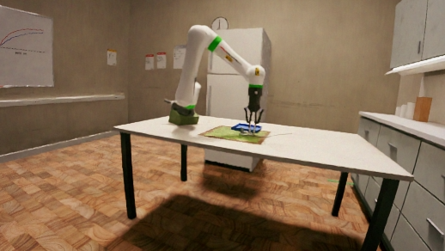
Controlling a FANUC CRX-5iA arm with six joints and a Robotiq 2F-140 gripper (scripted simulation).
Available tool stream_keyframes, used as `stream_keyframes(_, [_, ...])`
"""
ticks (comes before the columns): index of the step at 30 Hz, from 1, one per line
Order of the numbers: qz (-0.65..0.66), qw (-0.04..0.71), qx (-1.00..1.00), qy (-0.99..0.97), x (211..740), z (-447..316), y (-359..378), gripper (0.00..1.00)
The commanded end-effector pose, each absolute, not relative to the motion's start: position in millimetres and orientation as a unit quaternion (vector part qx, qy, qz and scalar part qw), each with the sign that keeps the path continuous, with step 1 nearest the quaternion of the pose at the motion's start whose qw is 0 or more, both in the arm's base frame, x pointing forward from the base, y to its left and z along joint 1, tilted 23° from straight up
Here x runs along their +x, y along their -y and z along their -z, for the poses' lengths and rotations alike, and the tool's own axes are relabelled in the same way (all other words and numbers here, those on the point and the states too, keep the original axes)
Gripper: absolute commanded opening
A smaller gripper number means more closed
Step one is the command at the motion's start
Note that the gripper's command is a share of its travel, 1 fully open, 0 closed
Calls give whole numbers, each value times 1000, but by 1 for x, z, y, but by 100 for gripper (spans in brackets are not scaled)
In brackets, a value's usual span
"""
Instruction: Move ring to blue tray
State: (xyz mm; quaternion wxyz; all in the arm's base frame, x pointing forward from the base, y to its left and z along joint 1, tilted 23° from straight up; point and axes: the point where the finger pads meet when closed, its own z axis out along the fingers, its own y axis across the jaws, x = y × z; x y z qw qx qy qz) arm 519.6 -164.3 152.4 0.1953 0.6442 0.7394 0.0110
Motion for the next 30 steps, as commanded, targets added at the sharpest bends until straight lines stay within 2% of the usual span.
stream_keyframes(1, [-11,196,644,-739,520,-153,164,24])
stream_keyframes(30, [-11,196,644,-739,522,-149,165,24])
